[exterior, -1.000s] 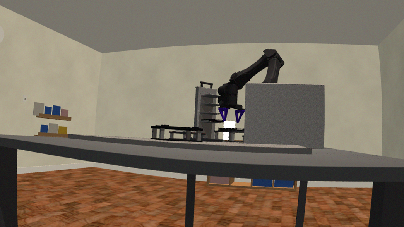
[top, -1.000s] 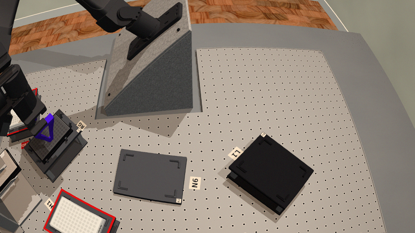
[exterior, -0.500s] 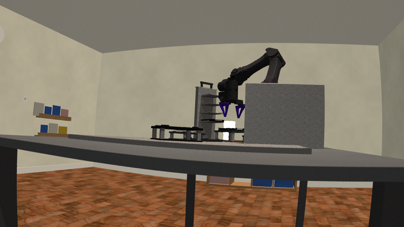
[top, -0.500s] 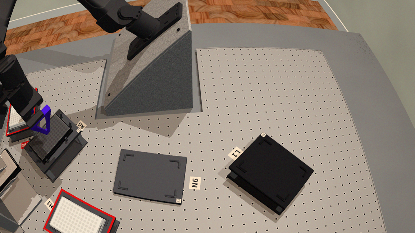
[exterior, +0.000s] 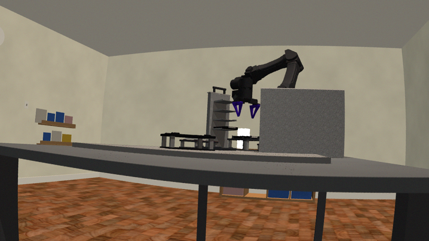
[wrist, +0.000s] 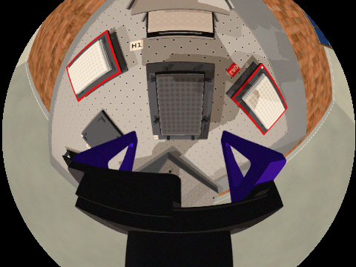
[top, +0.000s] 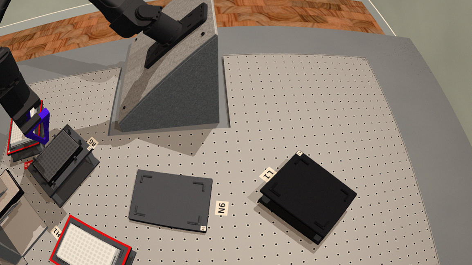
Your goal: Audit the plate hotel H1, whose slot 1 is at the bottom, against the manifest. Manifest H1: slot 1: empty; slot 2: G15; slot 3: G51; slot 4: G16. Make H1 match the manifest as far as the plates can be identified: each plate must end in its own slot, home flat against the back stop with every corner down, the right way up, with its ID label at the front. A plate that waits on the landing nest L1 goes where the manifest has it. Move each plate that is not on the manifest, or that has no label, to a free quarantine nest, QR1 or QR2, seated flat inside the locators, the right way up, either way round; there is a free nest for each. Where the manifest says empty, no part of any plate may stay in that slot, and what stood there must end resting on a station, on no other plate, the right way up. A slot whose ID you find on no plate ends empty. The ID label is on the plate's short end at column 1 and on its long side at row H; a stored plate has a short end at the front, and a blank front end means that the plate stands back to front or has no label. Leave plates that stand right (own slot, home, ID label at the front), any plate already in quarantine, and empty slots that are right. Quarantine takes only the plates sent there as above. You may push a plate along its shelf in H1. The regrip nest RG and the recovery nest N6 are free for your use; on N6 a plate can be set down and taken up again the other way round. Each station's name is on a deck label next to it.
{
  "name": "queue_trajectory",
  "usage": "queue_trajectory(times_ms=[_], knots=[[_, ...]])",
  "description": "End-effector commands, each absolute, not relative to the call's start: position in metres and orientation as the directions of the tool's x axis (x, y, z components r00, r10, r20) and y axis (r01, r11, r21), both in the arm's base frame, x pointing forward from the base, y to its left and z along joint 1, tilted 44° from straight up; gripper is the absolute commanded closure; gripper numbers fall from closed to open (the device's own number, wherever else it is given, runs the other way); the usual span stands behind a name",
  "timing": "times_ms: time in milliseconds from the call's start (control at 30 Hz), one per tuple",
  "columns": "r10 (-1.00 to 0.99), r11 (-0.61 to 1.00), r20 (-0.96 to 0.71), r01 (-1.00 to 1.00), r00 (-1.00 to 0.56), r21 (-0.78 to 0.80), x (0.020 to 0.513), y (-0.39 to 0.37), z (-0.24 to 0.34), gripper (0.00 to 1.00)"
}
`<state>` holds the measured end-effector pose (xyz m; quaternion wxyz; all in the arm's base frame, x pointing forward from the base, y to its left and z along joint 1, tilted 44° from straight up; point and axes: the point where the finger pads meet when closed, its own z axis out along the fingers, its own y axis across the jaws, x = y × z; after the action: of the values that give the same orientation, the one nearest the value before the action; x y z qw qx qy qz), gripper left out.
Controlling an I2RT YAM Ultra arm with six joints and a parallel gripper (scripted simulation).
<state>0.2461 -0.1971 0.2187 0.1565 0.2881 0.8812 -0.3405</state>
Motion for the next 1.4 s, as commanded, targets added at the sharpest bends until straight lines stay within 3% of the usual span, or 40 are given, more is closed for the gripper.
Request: queue_trajectory(times_ms=[0, 867, 1367], knots=[[0.411, 0.597, -0.463, 0.616, -0.785, -0.514, 0.241, -0.192, 0.222, 0.0], [0.411, 0.598, -0.462, 0.615, -0.786, -0.514, 0.237, -0.149, 0.267, 0.0], [0.411, 0.599, -0.462, 0.615, -0.786, -0.513, 0.256, -0.125, 0.246, 0.0]])
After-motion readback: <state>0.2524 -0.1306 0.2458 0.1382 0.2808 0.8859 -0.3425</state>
